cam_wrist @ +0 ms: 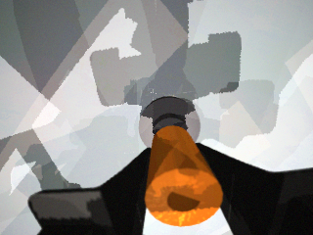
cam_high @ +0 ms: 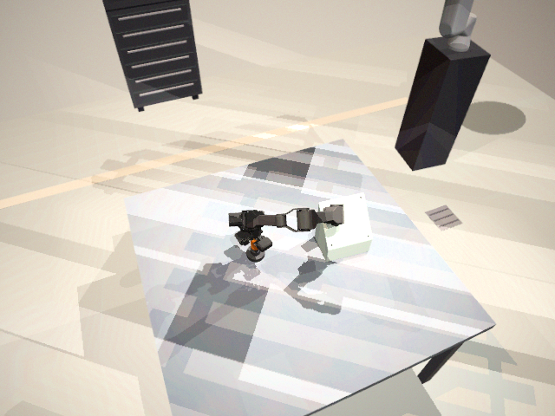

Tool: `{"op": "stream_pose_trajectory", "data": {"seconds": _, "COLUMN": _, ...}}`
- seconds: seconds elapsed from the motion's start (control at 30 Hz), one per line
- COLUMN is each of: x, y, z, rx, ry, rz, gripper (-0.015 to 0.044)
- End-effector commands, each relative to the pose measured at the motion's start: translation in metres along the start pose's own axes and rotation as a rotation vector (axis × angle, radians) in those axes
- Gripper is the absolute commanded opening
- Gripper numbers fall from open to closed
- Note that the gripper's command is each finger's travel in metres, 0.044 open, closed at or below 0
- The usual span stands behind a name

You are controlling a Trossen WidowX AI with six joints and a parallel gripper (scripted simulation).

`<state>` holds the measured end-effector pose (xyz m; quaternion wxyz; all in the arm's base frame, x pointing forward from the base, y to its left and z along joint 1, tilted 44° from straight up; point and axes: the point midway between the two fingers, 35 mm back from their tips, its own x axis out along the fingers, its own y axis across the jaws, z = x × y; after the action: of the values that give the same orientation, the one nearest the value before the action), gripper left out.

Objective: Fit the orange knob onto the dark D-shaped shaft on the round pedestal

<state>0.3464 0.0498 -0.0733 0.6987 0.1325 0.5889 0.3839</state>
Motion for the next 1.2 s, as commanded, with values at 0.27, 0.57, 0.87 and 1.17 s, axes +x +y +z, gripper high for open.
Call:
{"op": "stream_pose_trajectory", "data": {"seconds": 0.27, "x": -0.0008, "y": -0.0021, "z": 0.0023, "rx": -0.207, "ry": -0.006, "rz": -0.002, "gripper": 0.0000}}
{"op": "stream_pose_trajectory", "data": {"seconds": 0.57, "x": 0.0004, "y": -0.0008, "z": 0.0000, "rx": -0.207, "ry": -0.006, "rz": -0.002, "gripper": 0.0000}}
{"op": "stream_pose_trajectory", "data": {"seconds": 0.87, "x": -0.0011, "y": 0.0002, "z": 0.0015, "rx": -0.207, "ry": -0.006, "rz": -0.002, "gripper": 0.0000}}
{"op": "stream_pose_trajectory", "data": {"seconds": 1.17, "x": 0.0021, "y": -0.0009, "z": 0.0011, "rx": -0.207, "ry": -0.006, "rz": -0.002, "gripper": 0.0000}}
